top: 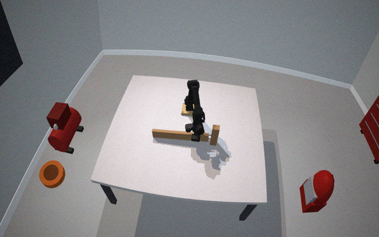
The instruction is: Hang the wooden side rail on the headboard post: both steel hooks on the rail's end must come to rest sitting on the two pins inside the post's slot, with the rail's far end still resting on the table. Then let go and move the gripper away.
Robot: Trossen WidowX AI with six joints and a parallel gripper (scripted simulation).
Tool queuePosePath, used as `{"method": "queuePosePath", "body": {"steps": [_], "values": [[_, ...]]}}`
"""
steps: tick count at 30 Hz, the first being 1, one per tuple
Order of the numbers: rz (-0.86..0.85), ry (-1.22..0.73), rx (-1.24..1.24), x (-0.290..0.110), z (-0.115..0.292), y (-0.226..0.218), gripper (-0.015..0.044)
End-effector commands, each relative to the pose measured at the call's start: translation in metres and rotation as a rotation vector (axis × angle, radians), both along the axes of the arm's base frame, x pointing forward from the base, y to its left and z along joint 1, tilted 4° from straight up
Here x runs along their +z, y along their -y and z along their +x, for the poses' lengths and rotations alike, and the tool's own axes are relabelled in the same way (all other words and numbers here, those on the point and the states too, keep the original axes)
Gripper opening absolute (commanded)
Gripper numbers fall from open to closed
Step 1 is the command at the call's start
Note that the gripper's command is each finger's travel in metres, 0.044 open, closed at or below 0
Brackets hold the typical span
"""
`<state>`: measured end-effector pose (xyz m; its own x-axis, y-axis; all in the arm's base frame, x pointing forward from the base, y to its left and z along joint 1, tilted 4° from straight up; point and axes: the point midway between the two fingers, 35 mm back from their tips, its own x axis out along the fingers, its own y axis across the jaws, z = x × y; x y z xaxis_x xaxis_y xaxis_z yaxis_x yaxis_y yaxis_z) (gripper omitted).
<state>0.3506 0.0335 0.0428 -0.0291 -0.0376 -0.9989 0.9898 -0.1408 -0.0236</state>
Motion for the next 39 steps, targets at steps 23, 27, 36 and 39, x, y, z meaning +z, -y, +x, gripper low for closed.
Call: {"method": "queuePosePath", "body": {"steps": [23, 27, 36, 39], "values": [[0.005, 0.008, -0.004, 0.0039, 0.0031, -0.0028, 0.0], [0.005, 0.008, -0.004, 0.0039, 0.0035, -0.0032, 0.0], [0.005, 0.008, -0.004, 0.0045, 0.0032, -0.0042, 0.0], [0.005, 0.008, -0.004, 0.0046, 0.003, -0.0046, 0.0]]}}
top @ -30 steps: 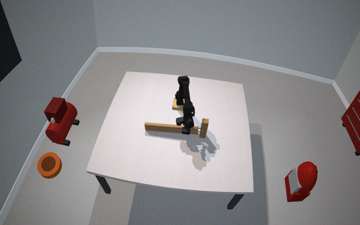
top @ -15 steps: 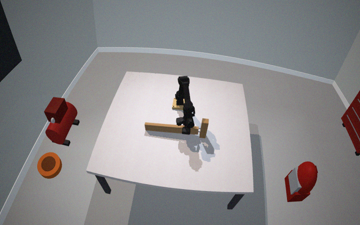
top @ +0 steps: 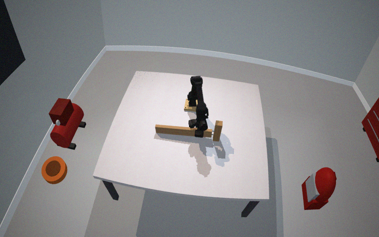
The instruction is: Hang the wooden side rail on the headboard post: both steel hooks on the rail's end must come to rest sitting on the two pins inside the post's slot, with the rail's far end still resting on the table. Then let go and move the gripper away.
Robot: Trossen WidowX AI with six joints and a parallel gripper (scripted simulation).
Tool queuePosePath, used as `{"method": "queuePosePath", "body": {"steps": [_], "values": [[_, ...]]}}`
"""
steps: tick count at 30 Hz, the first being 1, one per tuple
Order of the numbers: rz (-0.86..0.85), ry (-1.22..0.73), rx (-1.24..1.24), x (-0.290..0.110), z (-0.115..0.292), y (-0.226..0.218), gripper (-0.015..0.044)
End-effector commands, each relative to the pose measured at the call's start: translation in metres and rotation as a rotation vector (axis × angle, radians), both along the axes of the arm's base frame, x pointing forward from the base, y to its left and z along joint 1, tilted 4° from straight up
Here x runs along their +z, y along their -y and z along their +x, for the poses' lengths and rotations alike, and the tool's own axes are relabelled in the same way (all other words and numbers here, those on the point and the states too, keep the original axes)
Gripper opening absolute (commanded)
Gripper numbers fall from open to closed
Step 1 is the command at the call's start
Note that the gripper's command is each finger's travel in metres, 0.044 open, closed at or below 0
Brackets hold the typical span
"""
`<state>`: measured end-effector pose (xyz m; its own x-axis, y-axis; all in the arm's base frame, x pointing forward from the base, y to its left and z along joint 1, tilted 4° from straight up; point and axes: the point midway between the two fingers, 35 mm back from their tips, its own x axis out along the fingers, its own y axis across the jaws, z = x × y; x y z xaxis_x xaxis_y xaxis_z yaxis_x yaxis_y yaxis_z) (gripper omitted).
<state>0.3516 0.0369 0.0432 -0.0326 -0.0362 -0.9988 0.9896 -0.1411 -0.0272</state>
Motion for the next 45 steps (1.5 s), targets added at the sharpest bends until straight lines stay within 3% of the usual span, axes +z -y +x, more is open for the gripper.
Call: {"method": "queuePosePath", "body": {"steps": [1, 45], "values": [[0.004, 0.012, -0.004, 0.0043, 0.0021, -0.0013, 0.0], [0.004, 0.012, -0.004, 0.0008, 0.0011, -0.0063, 0.0]]}}
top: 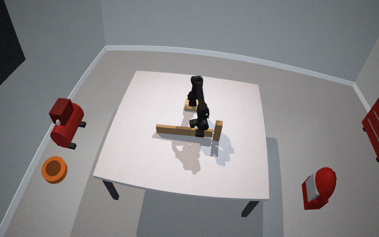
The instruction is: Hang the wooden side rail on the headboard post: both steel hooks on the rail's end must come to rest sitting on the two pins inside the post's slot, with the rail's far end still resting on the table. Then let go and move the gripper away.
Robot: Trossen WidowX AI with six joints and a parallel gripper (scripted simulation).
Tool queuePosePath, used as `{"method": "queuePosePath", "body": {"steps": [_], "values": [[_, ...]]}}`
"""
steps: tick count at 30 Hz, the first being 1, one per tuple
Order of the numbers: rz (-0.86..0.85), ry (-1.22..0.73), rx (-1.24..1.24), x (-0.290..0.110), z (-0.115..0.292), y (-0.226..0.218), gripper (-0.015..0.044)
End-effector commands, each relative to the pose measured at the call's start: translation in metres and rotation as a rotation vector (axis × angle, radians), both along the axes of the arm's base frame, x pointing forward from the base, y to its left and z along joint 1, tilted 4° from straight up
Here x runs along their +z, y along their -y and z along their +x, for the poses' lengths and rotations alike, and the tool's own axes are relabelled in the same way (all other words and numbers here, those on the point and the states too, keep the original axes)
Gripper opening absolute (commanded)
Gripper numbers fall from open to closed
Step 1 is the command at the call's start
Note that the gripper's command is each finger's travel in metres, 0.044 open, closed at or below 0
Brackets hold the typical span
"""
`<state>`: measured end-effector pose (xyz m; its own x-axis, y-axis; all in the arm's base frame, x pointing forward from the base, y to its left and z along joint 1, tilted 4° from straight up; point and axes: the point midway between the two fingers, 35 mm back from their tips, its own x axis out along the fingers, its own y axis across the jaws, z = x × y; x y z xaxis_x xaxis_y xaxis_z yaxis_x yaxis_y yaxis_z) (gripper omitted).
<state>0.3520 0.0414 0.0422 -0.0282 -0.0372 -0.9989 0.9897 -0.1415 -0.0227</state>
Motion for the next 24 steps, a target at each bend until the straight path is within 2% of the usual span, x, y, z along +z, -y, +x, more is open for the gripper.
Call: {"method": "queuePosePath", "body": {"steps": [1, 24], "values": [[0.005, 0.007, -0.003, 0.0019, 0.0006, -0.0019, 0.0], [0.005, 0.007, -0.003, 0.0037, 0.0022, -0.0035, 0.0]]}}
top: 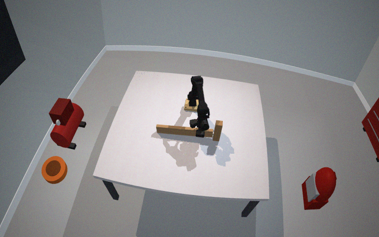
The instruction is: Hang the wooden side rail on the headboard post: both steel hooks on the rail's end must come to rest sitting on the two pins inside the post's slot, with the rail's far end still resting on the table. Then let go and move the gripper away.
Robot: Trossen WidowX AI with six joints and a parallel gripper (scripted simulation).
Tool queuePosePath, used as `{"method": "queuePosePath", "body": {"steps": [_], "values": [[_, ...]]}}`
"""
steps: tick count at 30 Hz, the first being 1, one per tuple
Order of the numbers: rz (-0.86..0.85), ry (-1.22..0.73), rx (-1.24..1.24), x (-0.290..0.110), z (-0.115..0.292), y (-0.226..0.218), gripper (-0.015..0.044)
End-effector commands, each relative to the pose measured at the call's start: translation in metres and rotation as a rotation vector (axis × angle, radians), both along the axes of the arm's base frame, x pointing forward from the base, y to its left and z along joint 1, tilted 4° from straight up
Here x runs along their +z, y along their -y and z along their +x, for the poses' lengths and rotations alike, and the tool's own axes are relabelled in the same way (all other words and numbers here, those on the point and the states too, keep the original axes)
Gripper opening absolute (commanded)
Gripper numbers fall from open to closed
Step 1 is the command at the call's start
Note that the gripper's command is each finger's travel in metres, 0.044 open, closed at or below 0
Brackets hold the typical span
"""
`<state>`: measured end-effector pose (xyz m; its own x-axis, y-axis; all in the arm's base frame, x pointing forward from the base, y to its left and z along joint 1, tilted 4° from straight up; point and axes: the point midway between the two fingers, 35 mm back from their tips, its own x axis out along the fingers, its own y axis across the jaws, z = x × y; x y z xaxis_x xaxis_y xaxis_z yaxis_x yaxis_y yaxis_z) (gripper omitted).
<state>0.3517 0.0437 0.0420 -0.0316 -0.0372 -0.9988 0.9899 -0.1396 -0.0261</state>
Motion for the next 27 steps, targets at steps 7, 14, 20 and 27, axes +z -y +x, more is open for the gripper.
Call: {"method": "queuePosePath", "body": {"steps": [7, 14, 20, 27], "values": [[0.005, 0.011, -0.005, 0.0044, 0.0031, -0.0017, 0.0], [0.005, 0.011, -0.005, 0.0048, 0.0038, -0.0023, 0.0], [0.005, 0.011, -0.005, 0.0048, 0.0036, -0.003, 0.0], [0.005, 0.011, -0.005, 0.004, 0.0031, -0.0038, 0.0]]}}
